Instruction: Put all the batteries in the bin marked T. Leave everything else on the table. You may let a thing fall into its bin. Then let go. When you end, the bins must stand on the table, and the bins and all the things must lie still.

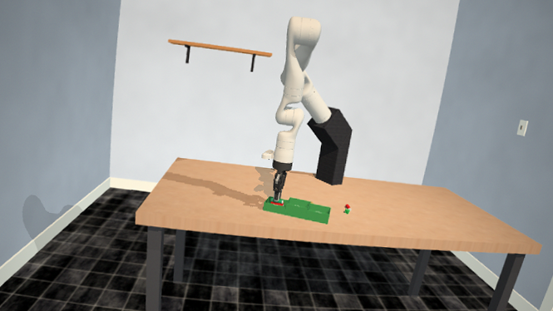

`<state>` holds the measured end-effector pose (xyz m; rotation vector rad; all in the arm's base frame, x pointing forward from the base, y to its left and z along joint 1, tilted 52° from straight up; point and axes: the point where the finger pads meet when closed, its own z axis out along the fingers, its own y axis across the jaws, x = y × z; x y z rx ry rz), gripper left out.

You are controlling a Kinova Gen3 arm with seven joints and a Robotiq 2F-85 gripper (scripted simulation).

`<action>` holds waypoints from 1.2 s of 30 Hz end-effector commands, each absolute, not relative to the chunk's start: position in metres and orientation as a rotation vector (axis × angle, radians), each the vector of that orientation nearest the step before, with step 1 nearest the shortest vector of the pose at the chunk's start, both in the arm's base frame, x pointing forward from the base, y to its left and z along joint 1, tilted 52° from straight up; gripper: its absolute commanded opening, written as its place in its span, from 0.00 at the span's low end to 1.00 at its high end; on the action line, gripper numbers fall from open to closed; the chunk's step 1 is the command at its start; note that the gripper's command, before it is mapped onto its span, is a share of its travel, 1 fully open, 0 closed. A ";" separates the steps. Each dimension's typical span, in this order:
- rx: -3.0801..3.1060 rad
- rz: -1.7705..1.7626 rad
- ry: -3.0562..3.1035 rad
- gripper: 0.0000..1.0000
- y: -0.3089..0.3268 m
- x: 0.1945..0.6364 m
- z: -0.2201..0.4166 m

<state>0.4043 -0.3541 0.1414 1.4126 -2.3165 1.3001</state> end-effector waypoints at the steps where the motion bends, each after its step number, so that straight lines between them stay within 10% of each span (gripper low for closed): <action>1: 1.416 1.302 -2.317 0.29 -0.352 0.405 0.142; 36: 1.416 1.302 -2.317 0.29 -0.330 0.396 0.162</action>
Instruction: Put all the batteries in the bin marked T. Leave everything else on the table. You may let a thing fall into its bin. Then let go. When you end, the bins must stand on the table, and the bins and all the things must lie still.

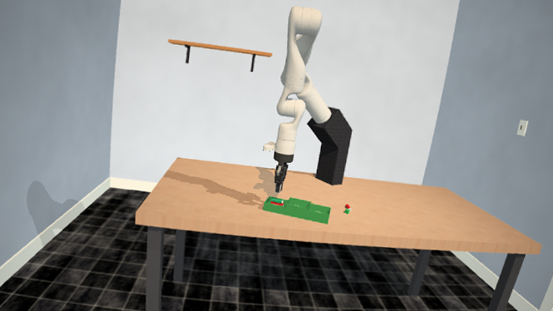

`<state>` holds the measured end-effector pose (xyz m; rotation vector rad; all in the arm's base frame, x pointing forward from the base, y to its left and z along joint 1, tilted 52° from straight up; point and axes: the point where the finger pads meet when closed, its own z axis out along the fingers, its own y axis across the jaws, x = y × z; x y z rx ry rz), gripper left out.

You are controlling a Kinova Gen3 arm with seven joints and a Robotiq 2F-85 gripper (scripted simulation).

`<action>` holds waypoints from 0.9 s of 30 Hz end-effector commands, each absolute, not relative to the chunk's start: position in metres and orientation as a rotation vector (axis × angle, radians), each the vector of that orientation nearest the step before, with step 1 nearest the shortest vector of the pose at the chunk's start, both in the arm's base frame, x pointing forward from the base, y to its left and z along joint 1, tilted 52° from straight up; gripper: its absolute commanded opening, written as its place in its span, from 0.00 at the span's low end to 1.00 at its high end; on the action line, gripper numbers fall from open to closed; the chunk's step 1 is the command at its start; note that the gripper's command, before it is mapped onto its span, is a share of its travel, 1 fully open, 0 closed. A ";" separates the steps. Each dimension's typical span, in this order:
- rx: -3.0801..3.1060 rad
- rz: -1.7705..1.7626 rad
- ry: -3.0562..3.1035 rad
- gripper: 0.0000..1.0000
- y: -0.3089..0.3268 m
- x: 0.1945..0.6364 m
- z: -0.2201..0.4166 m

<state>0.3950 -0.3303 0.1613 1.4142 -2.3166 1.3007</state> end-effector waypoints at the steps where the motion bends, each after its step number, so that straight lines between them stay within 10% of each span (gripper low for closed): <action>1: 1.416 1.302 -2.317 0.29 -0.329 0.397 0.161; 27: 2.136 0.907 -1.144 0.29 -0.204 0.409 0.028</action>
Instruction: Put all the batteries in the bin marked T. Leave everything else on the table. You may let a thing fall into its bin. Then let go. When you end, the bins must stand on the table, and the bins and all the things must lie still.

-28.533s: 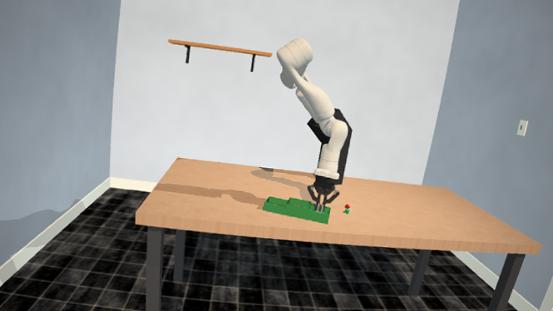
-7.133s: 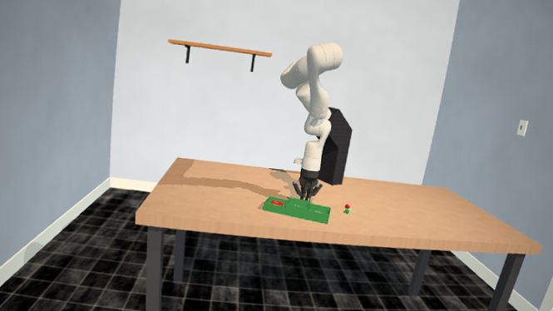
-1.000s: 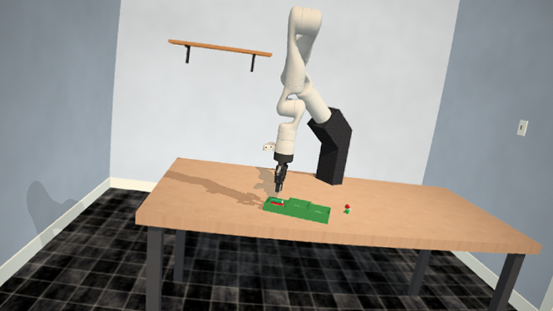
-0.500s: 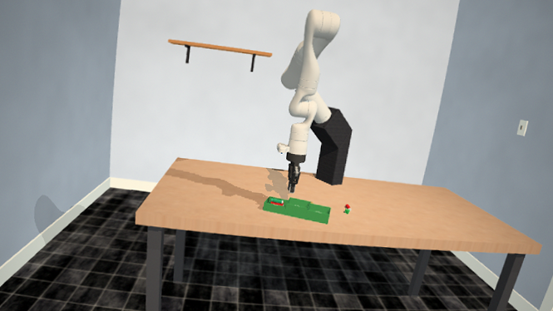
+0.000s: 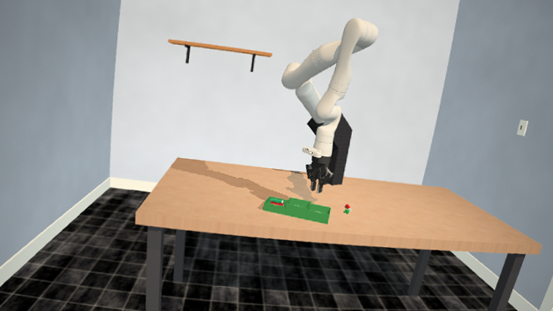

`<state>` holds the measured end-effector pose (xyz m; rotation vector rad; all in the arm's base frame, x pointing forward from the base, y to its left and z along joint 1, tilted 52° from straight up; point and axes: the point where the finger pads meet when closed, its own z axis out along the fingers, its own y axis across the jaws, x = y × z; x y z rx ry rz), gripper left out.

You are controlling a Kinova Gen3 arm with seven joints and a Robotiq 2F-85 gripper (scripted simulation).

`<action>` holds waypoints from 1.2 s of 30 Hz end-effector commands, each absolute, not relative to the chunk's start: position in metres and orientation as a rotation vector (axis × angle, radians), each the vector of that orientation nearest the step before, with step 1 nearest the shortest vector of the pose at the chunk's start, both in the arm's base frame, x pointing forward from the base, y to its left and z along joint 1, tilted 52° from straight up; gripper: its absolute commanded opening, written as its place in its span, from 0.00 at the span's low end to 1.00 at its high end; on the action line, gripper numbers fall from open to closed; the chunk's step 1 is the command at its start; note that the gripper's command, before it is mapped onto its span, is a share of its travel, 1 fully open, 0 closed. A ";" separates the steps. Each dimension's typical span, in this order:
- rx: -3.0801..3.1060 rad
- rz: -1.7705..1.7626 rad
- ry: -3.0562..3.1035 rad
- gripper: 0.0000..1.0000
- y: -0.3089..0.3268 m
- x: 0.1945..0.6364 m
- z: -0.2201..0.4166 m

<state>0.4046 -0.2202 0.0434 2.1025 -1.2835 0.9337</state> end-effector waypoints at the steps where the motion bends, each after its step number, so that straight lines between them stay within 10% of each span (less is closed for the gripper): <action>1: 2.154 0.886 -1.092 0.29 -0.198 0.410 0.022; 36: 2.283 0.527 -0.216 0.29 -0.104 0.419 -0.078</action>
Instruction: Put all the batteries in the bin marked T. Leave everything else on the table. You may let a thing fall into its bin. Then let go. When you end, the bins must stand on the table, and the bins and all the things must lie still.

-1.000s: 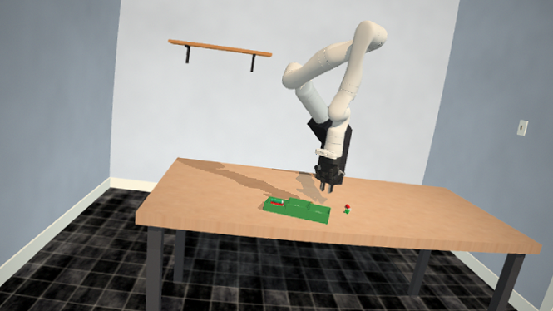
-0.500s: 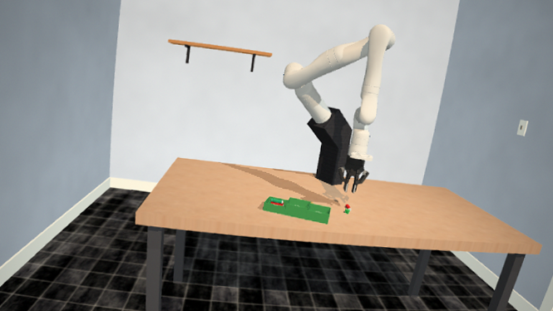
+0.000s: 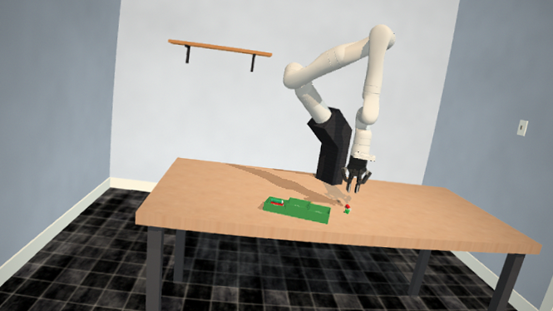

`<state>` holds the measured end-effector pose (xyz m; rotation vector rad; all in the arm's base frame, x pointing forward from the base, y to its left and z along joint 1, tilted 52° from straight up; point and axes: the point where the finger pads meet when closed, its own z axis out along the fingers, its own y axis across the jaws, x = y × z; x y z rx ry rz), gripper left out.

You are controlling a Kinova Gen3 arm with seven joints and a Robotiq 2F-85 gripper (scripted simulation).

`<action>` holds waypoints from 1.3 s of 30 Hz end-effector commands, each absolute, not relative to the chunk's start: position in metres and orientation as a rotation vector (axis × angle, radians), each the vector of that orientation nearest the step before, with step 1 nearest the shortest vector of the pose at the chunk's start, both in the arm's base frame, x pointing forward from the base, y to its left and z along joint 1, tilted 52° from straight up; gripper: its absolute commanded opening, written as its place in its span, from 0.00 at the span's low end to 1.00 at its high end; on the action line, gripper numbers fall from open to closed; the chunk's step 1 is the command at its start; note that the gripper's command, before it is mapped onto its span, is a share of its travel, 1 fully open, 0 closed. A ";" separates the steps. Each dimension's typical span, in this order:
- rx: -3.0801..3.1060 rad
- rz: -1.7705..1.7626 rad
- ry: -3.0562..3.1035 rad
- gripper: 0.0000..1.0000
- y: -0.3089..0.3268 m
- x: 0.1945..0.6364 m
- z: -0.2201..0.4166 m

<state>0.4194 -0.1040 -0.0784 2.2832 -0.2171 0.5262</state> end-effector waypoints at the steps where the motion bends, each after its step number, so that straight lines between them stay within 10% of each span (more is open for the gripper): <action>1: 2.283 0.527 -0.216 0.29 -0.104 0.419 -0.078; 39: 2.283 0.527 -0.216 0.29 -0.126 0.426 -0.094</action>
